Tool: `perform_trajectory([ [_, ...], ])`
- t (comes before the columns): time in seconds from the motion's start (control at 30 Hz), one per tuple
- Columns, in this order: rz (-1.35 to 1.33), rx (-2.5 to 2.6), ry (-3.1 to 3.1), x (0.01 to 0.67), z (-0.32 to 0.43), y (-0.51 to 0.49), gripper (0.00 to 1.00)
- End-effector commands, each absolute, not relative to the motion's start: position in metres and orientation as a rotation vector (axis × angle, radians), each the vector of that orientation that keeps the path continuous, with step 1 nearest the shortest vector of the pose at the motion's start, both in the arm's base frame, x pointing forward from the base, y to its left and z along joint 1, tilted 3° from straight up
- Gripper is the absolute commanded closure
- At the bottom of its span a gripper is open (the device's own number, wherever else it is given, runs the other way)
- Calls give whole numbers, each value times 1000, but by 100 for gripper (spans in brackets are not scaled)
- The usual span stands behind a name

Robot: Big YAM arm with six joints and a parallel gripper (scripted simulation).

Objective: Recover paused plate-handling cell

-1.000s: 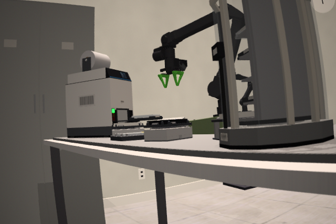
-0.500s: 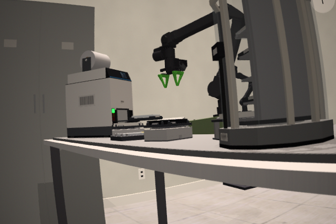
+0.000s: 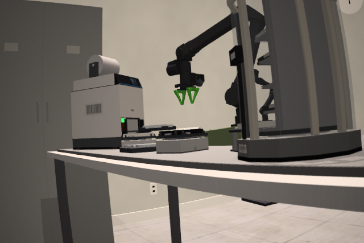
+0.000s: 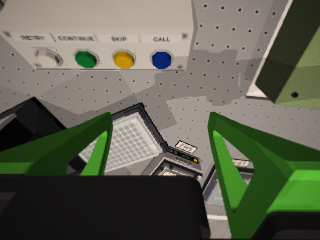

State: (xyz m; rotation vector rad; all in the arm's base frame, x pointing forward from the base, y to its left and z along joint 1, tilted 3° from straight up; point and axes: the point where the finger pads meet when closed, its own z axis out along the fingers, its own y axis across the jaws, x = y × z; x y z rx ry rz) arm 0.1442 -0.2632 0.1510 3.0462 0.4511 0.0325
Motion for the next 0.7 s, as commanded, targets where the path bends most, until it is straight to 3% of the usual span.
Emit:
perform_trajectory([
  [0.0, 26, 3059, 437, 147, 126, -265, 26],
  [0.37, 26, 3060, 437, 147, 81, -266, 44],
  [0.67, 35, 3044, 434, 147, 87, -266, 62],
])
